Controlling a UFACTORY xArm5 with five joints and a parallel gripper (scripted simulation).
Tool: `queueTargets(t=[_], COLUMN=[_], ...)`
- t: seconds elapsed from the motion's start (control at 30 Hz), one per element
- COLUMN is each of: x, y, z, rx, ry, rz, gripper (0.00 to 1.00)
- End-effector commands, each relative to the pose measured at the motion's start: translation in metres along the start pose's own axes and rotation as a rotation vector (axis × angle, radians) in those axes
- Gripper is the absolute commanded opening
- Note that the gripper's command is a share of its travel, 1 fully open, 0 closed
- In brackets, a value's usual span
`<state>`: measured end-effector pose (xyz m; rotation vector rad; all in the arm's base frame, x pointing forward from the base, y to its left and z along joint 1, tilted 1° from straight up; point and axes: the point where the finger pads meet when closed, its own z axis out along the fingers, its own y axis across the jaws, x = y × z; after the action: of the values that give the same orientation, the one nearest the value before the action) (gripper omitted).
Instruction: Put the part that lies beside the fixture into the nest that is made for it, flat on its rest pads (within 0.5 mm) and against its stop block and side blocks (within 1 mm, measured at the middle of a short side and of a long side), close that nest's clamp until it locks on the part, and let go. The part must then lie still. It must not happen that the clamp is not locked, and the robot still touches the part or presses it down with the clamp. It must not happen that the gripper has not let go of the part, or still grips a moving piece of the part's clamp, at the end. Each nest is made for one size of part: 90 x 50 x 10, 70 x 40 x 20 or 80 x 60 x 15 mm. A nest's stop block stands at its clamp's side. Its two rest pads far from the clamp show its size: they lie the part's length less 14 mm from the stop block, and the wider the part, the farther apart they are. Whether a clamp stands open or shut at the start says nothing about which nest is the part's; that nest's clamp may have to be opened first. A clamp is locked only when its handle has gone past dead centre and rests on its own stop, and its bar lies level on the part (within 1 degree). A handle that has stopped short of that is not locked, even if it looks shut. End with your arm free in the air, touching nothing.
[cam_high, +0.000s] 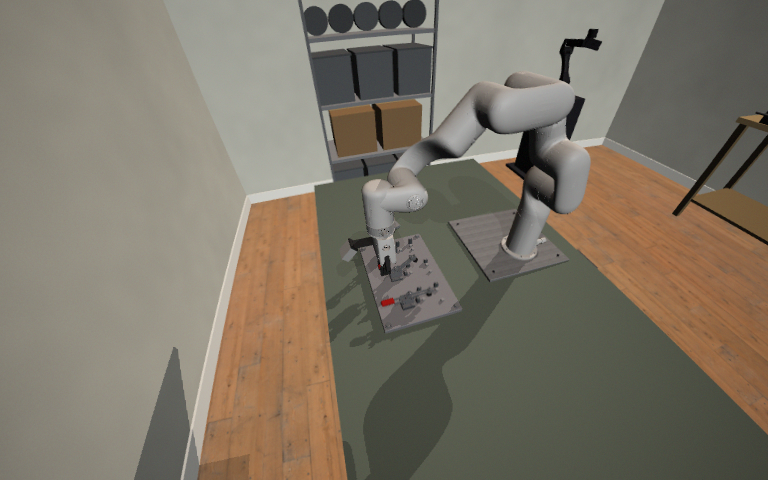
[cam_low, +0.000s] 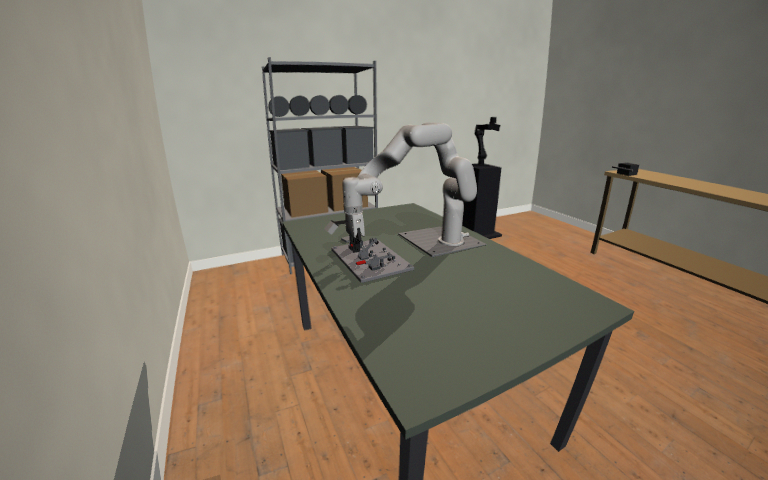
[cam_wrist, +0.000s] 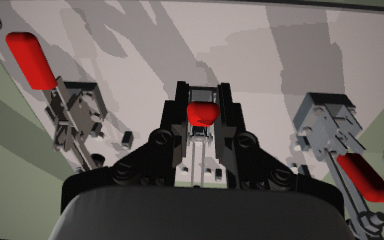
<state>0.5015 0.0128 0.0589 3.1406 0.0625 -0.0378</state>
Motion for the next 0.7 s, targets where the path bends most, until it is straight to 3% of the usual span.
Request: queueTargets(t=[0.0, 0.67], x=[-0.004, -0.02], y=[0.0, 0.0], z=[-0.004, -0.008], rx=[0.0, 0.0], ry=[0.003, 0.003], rz=[0.0, 0.0], gripper=[0.0, 0.0])
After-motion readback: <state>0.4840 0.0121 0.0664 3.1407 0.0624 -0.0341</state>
